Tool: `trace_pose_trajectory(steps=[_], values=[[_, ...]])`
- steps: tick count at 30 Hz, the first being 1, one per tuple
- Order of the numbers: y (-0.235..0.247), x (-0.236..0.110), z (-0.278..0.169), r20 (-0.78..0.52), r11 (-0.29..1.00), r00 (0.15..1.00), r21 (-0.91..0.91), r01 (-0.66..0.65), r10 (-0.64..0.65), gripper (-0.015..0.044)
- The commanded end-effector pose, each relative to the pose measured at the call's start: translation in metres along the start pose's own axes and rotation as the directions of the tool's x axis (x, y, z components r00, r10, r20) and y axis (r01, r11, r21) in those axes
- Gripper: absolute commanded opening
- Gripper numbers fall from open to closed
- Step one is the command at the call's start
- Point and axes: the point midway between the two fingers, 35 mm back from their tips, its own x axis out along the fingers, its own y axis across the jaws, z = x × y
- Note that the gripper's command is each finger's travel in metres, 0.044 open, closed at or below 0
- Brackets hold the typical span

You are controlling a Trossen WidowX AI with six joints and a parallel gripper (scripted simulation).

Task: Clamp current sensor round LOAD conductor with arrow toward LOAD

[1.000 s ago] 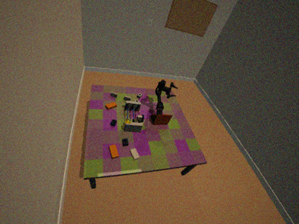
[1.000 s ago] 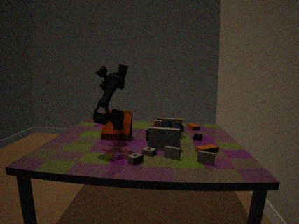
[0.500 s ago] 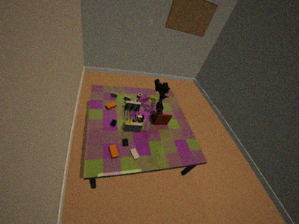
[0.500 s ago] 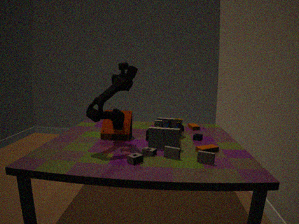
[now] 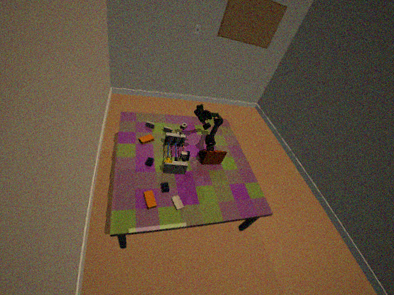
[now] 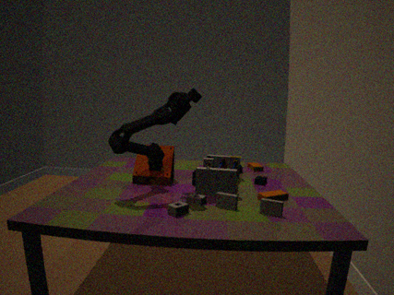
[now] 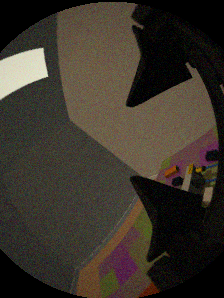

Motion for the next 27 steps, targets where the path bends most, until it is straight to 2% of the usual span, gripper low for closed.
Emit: trace_pose_trajectory(steps=[1,6,12,16,20,22,27], values=[[-0.044,-0.027,-0.065,-0.275,0.898,0.93,0.298,0.324,-0.244,0.044],[-0.068,-0.056,-0.101,-0.431,0.724,0.817,0.41,0.555,-0.383,0.044],[-0.092,-0.103,-0.139,-0.587,0.415,0.62,0.46,0.785,-0.52,0.044],[-0.102,-0.14,-0.159,-0.666,0.169,0.458,0.452,0.876,-0.589,0.044],[-0.108,-0.18,-0.173,-0.719,-0.082,0.281,0.425,0.902,-0.635,0.044],[-0.109,-0.186,-0.175,-0.724,-0.116,0.256,0.421,0.9,-0.64,0.044],[-0.109,-0.186,-0.175,-0.724,-0.116,0.256,0.421,0.9,-0.64,0.044]])
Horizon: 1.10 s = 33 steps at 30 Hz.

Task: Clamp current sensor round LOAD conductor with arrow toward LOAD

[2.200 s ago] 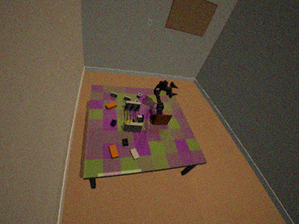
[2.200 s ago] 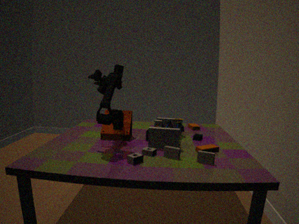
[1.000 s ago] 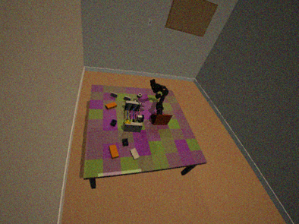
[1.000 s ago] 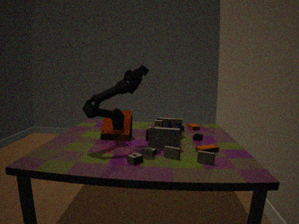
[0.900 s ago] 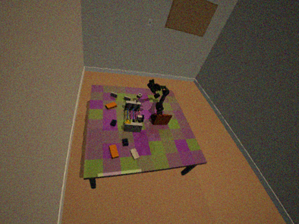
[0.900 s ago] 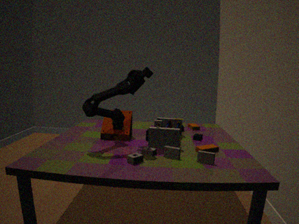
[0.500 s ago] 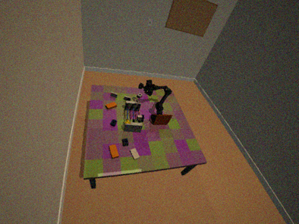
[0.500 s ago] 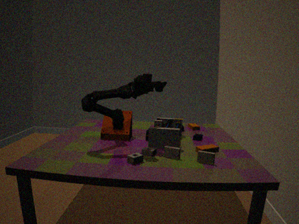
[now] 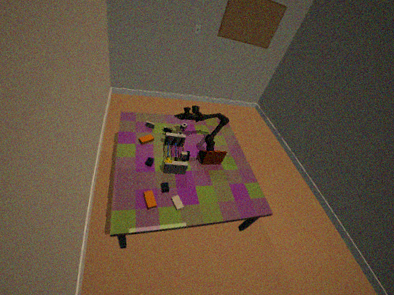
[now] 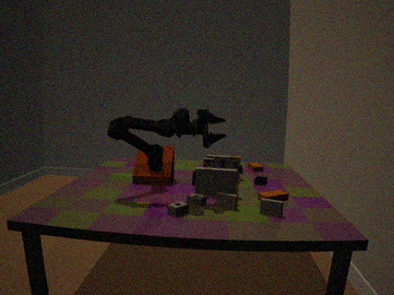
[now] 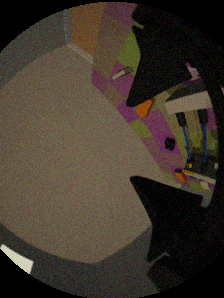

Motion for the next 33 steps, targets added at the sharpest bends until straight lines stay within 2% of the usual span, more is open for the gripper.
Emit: trace_pose_trajectory(steps=[1,9,12,16,20,25,33], values=[[-0.014,-0.001,0.002,0.018,0.996,0.998,0.065,0.063,-0.064,0.044],[-0.012,0.002,-0.001,0.0,0.996,0.998,0.065,0.062,-0.062,0.044],[-0.002,0.019,-0.016,-0.097,0.996,0.994,0.064,0.054,-0.048,0.044],[0.027,0.052,-0.052,-0.308,0.999,0.951,0.031,0.033,-0.022,0.044],[0.054,0.076,-0.09,-0.493,1.0,0.869,-0.014,0.026,-0.03,0.044],[0.09,0.095,-0.14,-0.68,0.994,0.728,-0.109,0.009,-0.081,0.044],[0.156,0.097,-0.218,-0.83,0.929,0.502,-0.348,-0.124,-0.244,0.044]])
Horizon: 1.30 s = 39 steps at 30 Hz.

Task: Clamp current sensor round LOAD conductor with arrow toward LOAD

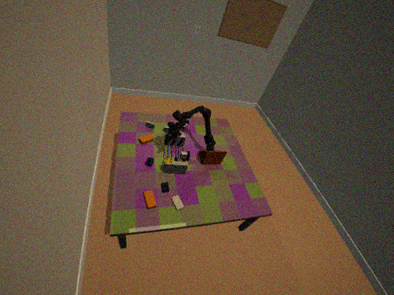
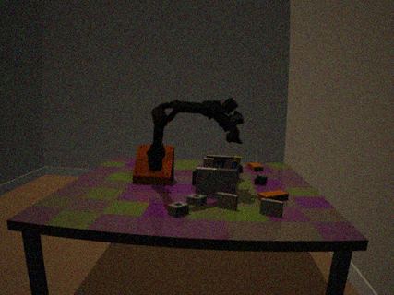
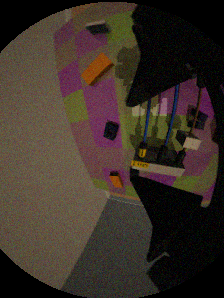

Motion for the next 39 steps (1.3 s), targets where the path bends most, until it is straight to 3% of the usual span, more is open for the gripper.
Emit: trace_pose_trajectory(steps=[1,10,33,39], values=[[0.053,0.033,-0.03,-0.176,0.978,0.978,-0.193,0.076,-0.111,0.044],[0.109,0.069,-0.081,-0.299,0.859,0.887,-0.481,0.178,-0.351,0.044],[0.107,0.068,-0.082,-0.303,0.86,0.885,-0.477,0.18,-0.353,0.044],[0.063,0.034,-0.128,-0.412,0.902,0.822,-0.349,0.256,-0.393,0.044]])
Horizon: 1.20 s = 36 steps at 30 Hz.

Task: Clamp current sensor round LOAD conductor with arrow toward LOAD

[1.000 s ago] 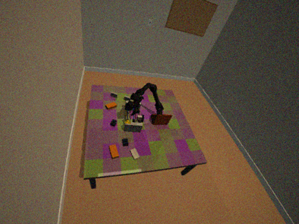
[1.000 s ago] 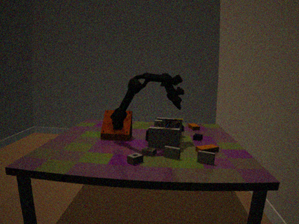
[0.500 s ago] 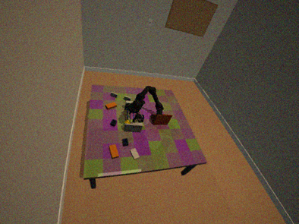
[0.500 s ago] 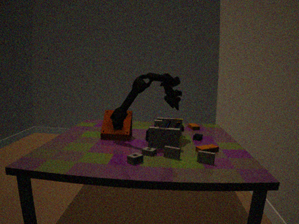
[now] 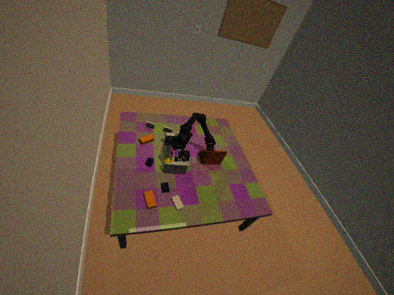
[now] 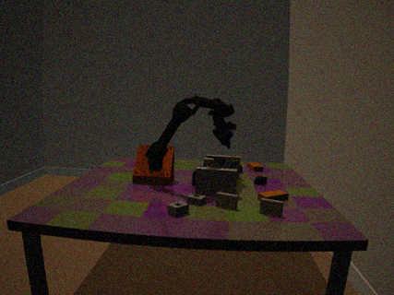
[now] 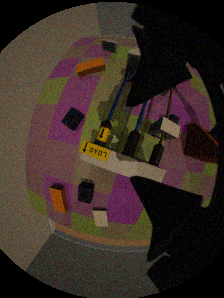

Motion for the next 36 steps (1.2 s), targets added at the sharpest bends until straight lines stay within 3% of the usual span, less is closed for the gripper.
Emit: trace_pose_trajectory(steps=[1,11,36], values=[[-0.021,0.001,-0.051,-0.1,0.993,0.995,0.119,0.011,0.001,0.044],[-0.063,0.005,-0.186,-0.334,0.918,0.942,0.365,0.157,-0.028,0.044],[-0.064,0.03,-0.195,-0.337,0.916,0.941,0.369,0.159,-0.028,0.044]])
